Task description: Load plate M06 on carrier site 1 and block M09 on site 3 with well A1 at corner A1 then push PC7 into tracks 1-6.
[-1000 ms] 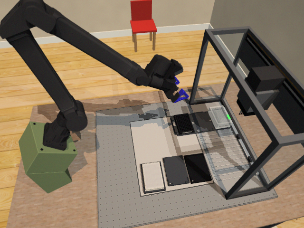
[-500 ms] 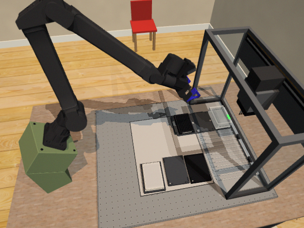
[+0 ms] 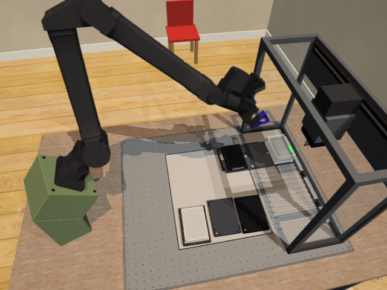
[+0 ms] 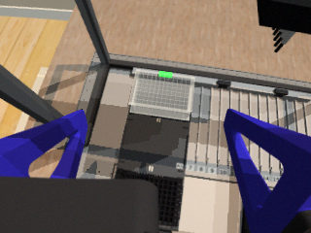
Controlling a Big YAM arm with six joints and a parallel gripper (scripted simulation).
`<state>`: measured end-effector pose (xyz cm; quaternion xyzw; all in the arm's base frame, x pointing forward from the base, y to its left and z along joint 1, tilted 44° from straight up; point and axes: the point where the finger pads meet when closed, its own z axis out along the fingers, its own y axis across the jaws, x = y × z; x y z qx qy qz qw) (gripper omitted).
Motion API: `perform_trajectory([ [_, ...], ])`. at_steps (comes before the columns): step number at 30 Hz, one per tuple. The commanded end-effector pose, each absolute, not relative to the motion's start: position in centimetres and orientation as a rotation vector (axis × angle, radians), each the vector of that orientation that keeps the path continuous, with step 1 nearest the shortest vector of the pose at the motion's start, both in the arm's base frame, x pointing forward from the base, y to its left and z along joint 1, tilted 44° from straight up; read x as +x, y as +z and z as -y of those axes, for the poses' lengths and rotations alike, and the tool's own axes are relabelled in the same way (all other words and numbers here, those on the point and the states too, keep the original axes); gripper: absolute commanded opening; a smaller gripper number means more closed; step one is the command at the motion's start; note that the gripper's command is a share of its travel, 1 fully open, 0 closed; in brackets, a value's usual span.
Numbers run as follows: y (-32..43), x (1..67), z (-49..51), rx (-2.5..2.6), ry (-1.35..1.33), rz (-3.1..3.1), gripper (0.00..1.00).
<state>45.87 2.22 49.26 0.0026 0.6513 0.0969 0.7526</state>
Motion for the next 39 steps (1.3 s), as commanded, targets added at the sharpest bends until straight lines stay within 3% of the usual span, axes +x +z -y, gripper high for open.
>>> perform_trajectory([
  [1,52.6,46.9,-1.5,0.020,0.215,-1.385,1.00],
  [31,59.4,54.4,0.6,0.019,0.212,-1.382,1.00],
  [39,62.2,52.3,0.0,0.003,0.215,-1.318,1.00],
])
